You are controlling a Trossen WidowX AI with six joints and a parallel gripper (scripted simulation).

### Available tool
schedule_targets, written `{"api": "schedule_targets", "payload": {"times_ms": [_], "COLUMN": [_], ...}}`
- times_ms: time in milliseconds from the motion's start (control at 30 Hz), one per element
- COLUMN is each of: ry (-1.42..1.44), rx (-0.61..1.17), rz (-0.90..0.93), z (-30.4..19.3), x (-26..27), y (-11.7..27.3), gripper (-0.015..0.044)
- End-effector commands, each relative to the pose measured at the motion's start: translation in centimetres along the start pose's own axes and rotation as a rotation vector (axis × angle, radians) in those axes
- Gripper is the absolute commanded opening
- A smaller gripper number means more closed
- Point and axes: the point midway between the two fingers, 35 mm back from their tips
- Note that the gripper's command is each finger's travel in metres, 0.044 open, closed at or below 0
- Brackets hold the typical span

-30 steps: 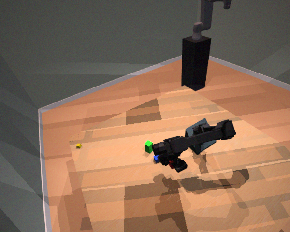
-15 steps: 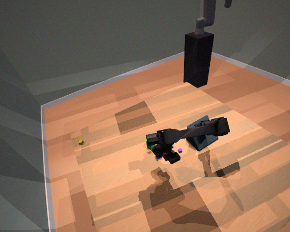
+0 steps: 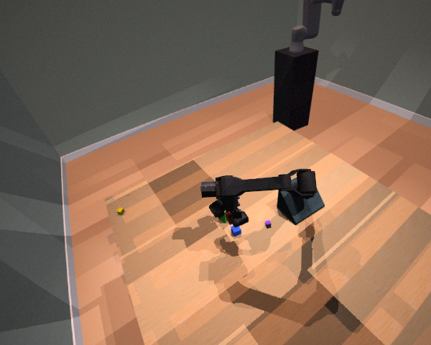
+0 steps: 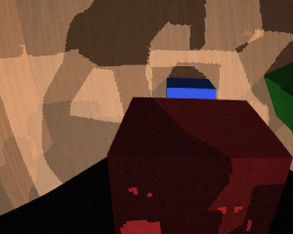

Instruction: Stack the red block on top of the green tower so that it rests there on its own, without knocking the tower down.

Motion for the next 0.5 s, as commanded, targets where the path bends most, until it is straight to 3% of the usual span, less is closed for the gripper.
{"api": "schedule_targets", "payload": {"times_ms": [0, 467], "ry": [-0.012, 0.032], "rx": [0.000, 0.011], "rz": [-0.002, 0.013], "z": [0.2, -0.6], "x": [-3.4, -10.6], "y": [-0.1, -0.9], "gripper": [0.0000, 0.0000]}}
Point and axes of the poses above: the point midway between the two fingers, 35 mm back from their tips, its own y axis back along the fingers, its own x axis across the jaws, z = x × y, and after that the axes turned 3 degrees about y, right-handed
